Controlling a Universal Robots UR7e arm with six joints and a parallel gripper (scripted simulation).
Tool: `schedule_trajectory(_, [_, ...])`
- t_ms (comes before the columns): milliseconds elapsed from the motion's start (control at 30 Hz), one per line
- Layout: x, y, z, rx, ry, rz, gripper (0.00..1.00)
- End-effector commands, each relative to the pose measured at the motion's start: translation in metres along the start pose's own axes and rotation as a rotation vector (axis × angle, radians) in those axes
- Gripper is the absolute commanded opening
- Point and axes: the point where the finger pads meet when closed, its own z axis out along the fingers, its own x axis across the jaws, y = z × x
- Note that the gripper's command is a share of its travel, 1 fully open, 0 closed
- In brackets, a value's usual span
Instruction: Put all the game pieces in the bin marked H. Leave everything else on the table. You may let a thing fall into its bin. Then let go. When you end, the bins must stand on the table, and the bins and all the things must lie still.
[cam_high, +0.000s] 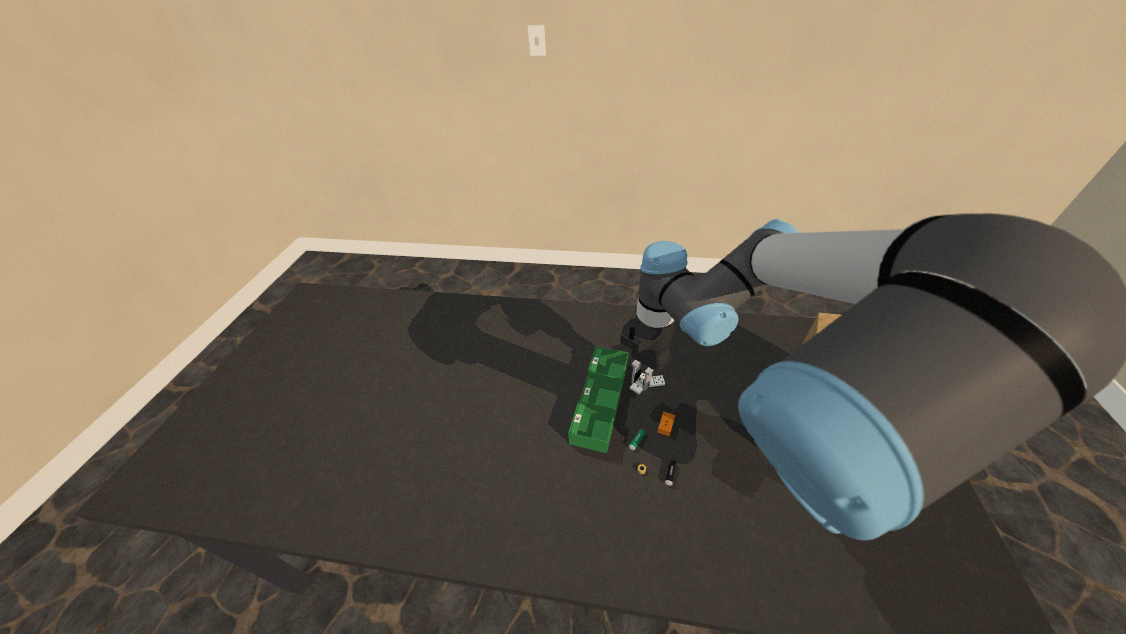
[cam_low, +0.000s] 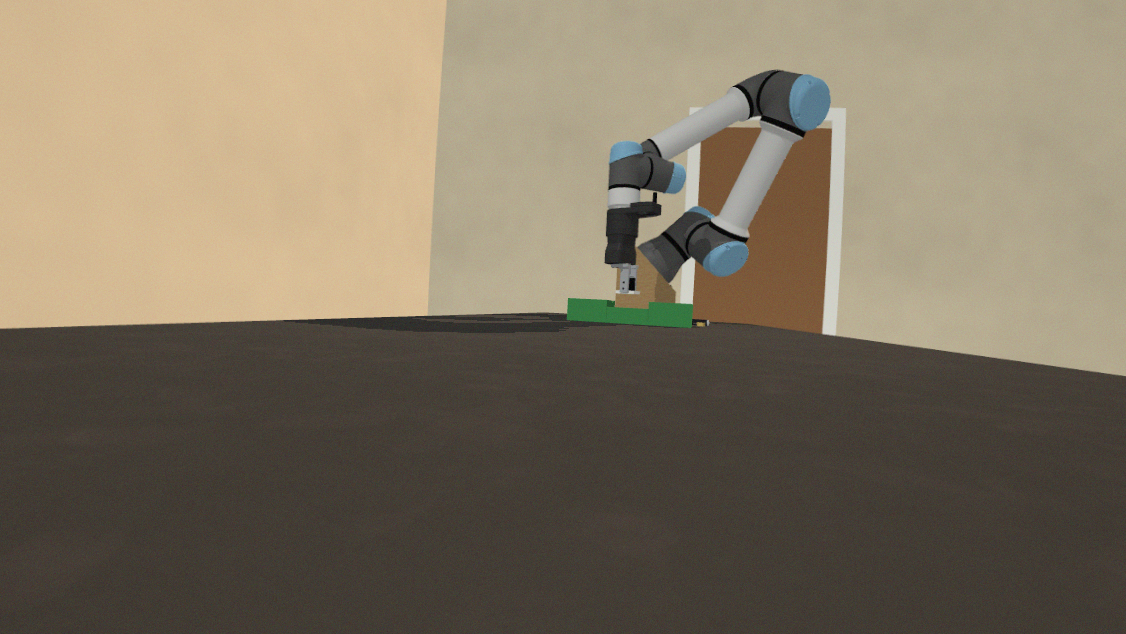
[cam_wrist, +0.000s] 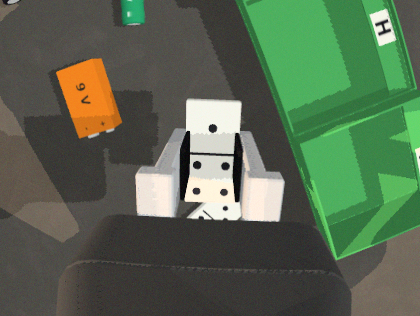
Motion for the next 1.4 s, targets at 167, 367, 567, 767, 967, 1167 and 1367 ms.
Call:
schedule_trajectory(167, [0.029,-0.024,-0.002,0.001,0.004,-0.233,0.49])
schedule_trajectory(367, [0.056,-0.048,-0.002,0.001,0.005,-0.407,0.49])
schedule_trajectory(567, [0.066,-0.056,-0.003,0.001,0.004,-0.430,0.49])
schedule_trajectory(767, [0.066,-0.056,-0.002,0.001,0.004,-0.430,0.49])
schedule_trajectory(967, [0.064,-0.054,-0.002,0.001,0.004,-0.430,0.49])
schedule_trajectory(1167, [0.064,-0.054,0.003,0.001,0.004,-0.430,0.49])
schedule_trajectory(1367, [0.064,-0.054,0.015,0.001,0.004,-0.430,0.49])
